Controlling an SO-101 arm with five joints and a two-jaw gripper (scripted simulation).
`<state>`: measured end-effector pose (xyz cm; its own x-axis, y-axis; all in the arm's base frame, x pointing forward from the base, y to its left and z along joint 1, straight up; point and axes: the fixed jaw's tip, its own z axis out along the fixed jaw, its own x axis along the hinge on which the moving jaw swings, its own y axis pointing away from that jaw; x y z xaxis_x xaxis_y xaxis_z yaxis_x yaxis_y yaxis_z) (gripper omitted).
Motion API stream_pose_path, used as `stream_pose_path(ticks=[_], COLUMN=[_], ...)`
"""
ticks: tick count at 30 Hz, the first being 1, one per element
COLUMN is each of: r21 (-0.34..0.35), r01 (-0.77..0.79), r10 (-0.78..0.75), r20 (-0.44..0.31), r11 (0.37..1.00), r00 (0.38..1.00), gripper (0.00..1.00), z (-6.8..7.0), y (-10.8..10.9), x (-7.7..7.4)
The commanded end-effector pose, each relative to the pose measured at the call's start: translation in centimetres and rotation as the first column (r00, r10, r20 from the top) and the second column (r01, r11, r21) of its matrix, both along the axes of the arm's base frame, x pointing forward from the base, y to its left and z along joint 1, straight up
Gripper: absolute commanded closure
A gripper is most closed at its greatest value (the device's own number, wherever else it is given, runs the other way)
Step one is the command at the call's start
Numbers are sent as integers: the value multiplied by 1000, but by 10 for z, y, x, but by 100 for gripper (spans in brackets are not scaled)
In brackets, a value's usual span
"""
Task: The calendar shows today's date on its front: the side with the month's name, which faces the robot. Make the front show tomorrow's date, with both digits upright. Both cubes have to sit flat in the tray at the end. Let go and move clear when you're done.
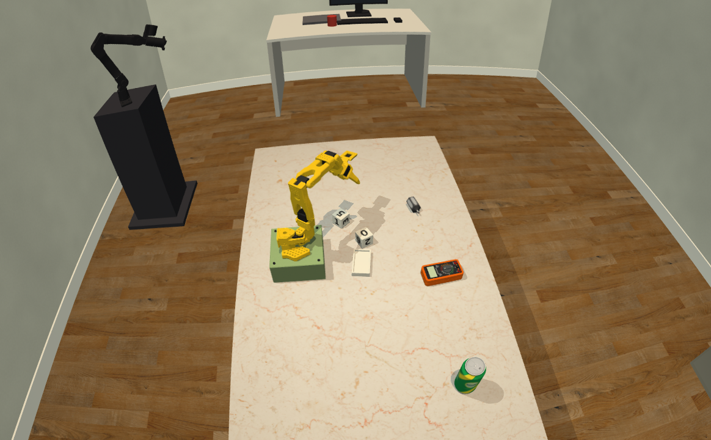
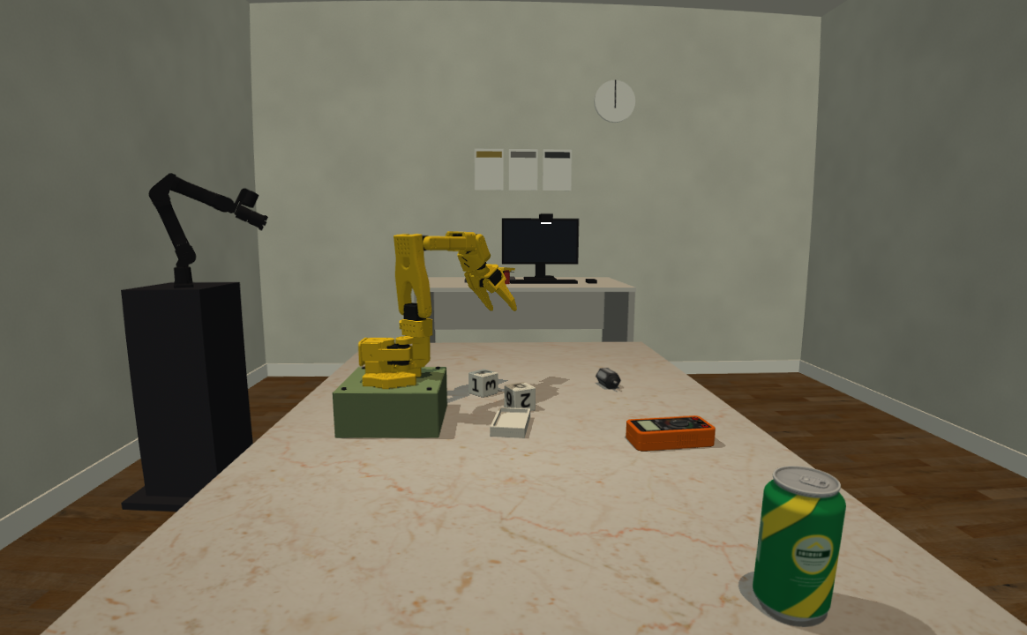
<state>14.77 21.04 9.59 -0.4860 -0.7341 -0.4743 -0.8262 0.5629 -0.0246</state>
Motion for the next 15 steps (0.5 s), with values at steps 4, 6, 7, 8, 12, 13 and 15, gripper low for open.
stream_pose_path(ticks=[4,6,7,8,12,13,15], r21=[49,56,60,62,67,69,71], r01=[84,101,109,116,128,133,142], r10=[-81,-97,-104,-111,-122,-126,-134], r20=[-60,-74,-80,-86,-96,-100,-106], r11=[995,993,992,991,989,989,987], r00=[995,992,991,990,988,987,985], gripper=[65,65,65,65,65,65,65], z=[1,1,1,1,1,1,1], y=[14,16,17,18,19,20,21], x=[-9,-11,-12,-13,-14,-15,-16])
